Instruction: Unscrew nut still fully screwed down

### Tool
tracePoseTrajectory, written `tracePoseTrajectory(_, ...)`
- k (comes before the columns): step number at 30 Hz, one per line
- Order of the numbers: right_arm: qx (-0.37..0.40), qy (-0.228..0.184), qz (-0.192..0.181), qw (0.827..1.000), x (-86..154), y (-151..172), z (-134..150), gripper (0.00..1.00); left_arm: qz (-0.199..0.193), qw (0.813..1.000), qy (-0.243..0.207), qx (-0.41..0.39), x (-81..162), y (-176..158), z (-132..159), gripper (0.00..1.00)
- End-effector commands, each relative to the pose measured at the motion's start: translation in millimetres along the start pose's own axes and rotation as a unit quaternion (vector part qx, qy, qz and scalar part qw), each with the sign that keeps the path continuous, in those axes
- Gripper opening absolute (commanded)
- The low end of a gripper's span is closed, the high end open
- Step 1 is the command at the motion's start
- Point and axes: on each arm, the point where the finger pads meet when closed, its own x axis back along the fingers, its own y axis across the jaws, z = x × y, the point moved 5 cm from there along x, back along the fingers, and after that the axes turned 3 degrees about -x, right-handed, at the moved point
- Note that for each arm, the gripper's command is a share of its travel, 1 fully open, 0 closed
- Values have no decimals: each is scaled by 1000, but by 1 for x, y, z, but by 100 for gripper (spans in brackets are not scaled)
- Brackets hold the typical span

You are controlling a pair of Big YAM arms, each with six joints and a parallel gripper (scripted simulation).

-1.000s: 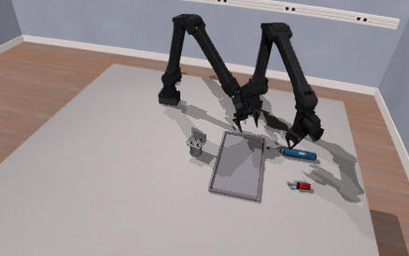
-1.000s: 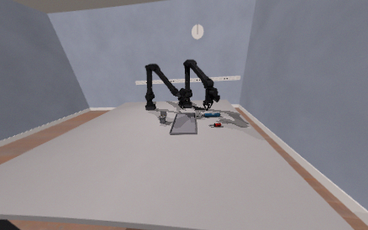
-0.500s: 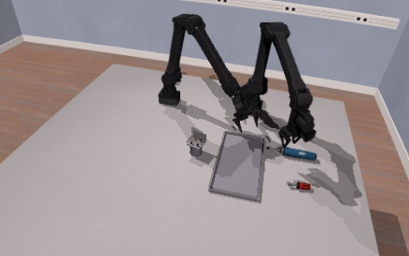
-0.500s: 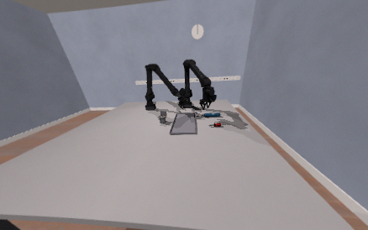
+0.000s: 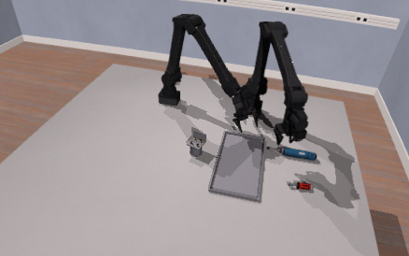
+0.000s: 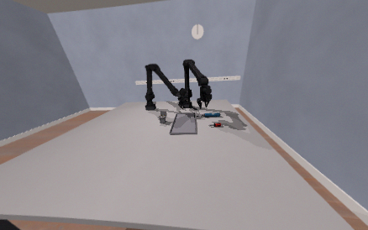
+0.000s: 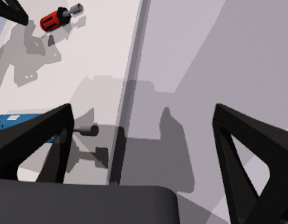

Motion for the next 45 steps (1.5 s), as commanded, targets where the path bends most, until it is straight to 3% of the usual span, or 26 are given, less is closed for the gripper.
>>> tracePoseTrajectory(1,-15,-7,-12,1000,1,16,-8,86,0,999,-20,-42,20,-4,-20,65)
tracePoseTrajectory(4,-15,-7,-12,1000,1,16,-8,86,-1,999,-18,-33,18,5,-20,65)
tracePoseTrajectory(7,-15,-7,-12,1000,1,16,-8,86,-2,996,-35,-80,36,-14,-19,65)
tracePoseTrajectory(13,-15,-7,-12,1000,1,16,-8,86,-4,988,-26,-153,35,-30,-19,65)
tracePoseTrajectory(16,-15,-7,-12,1000,1,16,-8,86,-5,981,-37,-189,47,-38,-18,65)
tracePoseTrajectory(21,-15,-7,-12,1000,1,16,-8,86,-5,984,-26,-178,38,-28,-19,65)
tracePoseTrajectory(24,-15,-7,-12,1000,1,16,-8,86,-7,974,-39,-225,52,-46,-16,65)
tracePoseTrajectory(29,-15,-7,-12,1000,1,16,-8,86,-8,958,-29,-284,49,-60,-16,65)
tracePoseTrajectory(33,-15,-7,-12,1000,1,16,-8,86,-11,943,-40,-330,64,-70,-13,65)
tracePoseTrajectory(38,-15,-7,-12,1000,1,16,-8,86,-9,947,-27,-320,52,-60,-16,65)
tracePoseTrajectory(41,-15,-7,-12,1000,1,16,-8,86,-13,930,-41,-365,68,-78,-11,65)
tracePoseTrajectory(45,-15,-7,-12,1000,1,16,-8,86,-13,911,-35,-410,67,-88,-10,65)
